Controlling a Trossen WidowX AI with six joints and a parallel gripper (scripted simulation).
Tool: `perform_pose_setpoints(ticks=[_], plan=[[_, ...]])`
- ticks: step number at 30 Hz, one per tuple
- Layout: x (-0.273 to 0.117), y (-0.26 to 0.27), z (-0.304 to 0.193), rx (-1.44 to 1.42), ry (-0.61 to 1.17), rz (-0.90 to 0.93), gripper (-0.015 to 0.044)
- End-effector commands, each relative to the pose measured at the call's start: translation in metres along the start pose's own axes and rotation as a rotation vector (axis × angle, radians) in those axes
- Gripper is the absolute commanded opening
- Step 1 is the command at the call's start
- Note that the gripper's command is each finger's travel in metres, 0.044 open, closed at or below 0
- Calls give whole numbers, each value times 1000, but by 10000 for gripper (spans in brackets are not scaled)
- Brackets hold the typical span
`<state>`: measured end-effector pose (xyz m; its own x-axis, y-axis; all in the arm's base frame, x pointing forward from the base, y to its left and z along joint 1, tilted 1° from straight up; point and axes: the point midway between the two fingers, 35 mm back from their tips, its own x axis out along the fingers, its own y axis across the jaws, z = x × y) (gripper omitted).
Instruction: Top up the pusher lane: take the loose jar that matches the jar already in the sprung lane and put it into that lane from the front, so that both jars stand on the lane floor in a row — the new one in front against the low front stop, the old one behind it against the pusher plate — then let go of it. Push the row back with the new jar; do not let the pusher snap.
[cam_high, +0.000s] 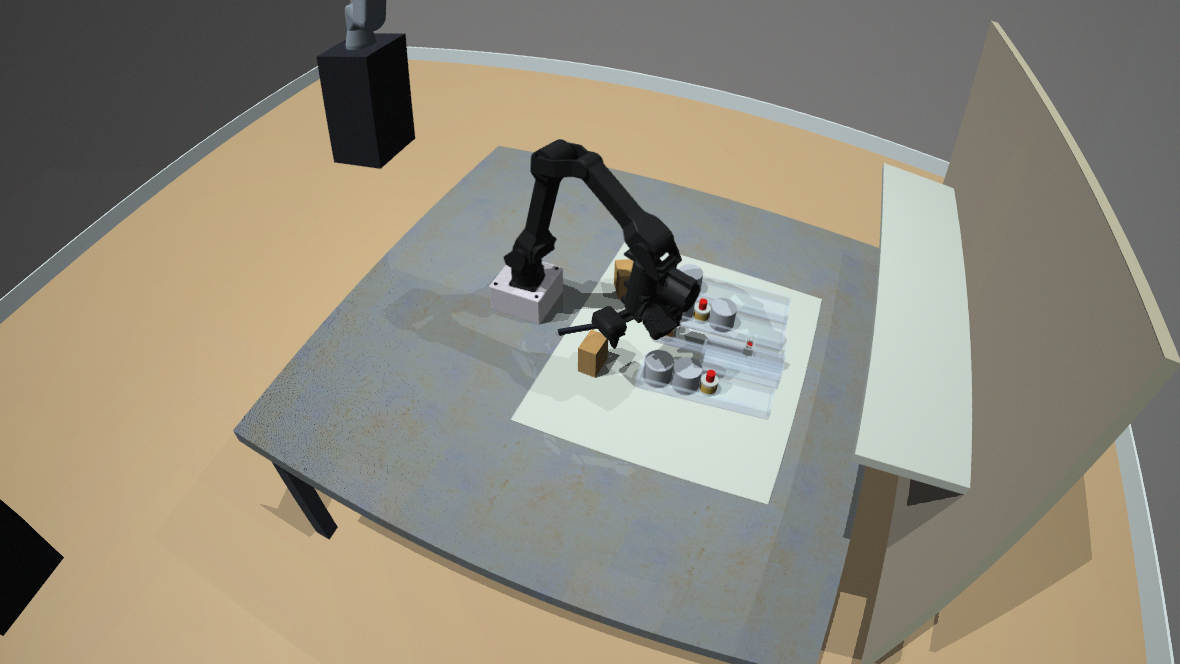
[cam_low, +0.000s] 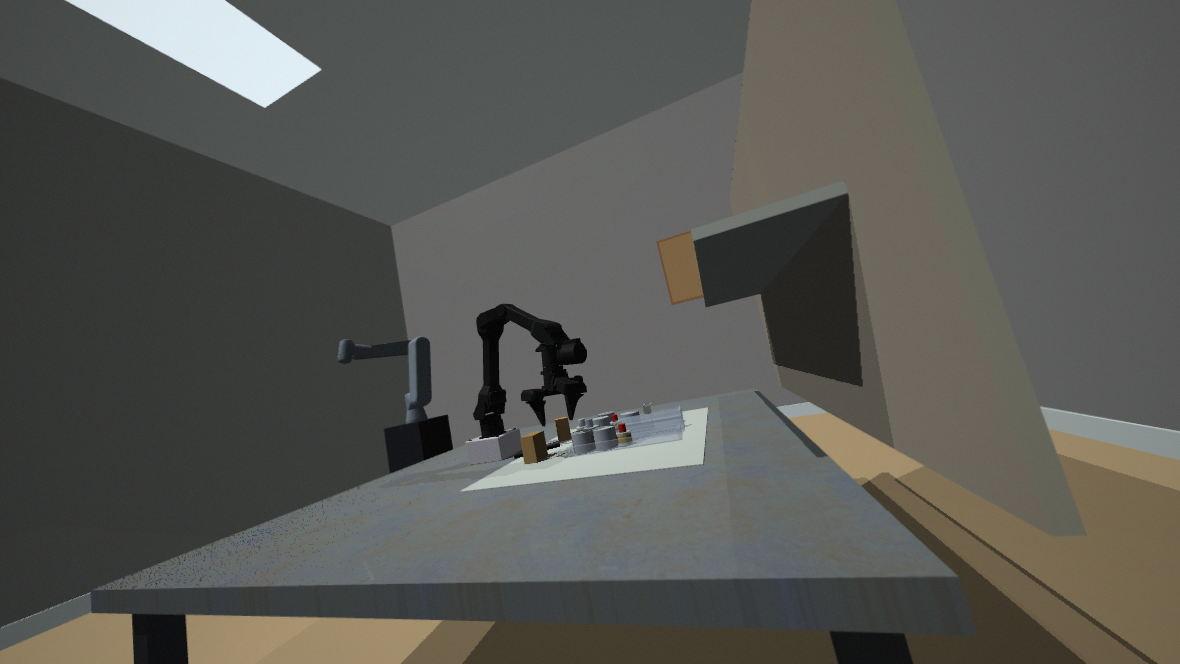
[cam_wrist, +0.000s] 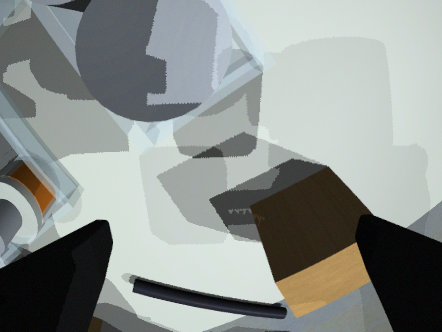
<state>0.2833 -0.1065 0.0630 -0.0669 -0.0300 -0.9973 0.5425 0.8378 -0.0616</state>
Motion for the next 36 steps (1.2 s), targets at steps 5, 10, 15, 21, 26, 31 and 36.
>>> perform_pose_setpoints(ticks=[5, 10, 15, 21, 26, 31, 36], plan=[[-15, 102, -53, -309, -67, 29, 440], [-20, 152, -105, -498, -94, 55, 440], [-21, 162, -114, -523, -97, 60, 440], [-2, 164, -113, -523, -97, 60, 440], [15, 166, -112, -523, -97, 60, 440], [22, 167, -111, -523, -97, 60, 440], [30, 167, -111, -523, -96, 60, 440]])
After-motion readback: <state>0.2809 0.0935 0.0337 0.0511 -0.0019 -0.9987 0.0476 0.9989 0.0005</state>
